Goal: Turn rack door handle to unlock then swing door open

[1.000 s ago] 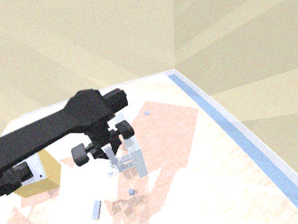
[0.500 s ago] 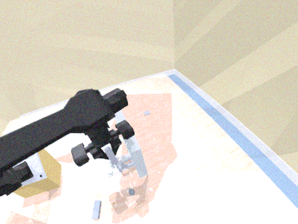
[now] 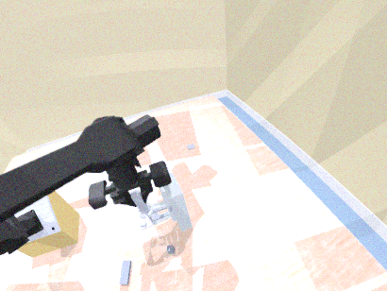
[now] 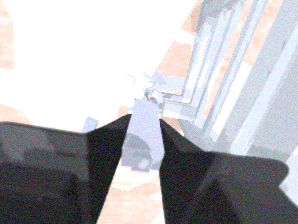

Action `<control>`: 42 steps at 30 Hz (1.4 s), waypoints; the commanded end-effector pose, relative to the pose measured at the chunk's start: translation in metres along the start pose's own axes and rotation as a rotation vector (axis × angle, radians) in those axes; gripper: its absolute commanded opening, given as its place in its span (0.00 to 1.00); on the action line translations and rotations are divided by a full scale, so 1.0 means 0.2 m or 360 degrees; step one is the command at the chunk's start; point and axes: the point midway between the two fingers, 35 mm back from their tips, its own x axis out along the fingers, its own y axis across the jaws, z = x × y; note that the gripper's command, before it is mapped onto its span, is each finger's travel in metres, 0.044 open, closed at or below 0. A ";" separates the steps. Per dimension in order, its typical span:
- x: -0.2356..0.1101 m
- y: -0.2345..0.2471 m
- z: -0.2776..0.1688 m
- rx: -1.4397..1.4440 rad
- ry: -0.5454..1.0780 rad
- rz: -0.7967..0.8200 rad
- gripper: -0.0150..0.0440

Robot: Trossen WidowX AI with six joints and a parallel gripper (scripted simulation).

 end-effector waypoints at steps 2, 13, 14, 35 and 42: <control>0.00 0.02 0.01 0.0158 -0.0008 -0.0004 0.27; 0.00 0.10 0.06 0.0467 -0.0009 -0.0002 0.27; 0.00 0.10 0.06 0.0494 -0.0009 -0.0002 0.27; 0.00 0.26 0.19 0.1014 -0.0011 0.0001 0.27; 0.00 0.30 0.25 0.1174 -0.0012 0.0003 0.27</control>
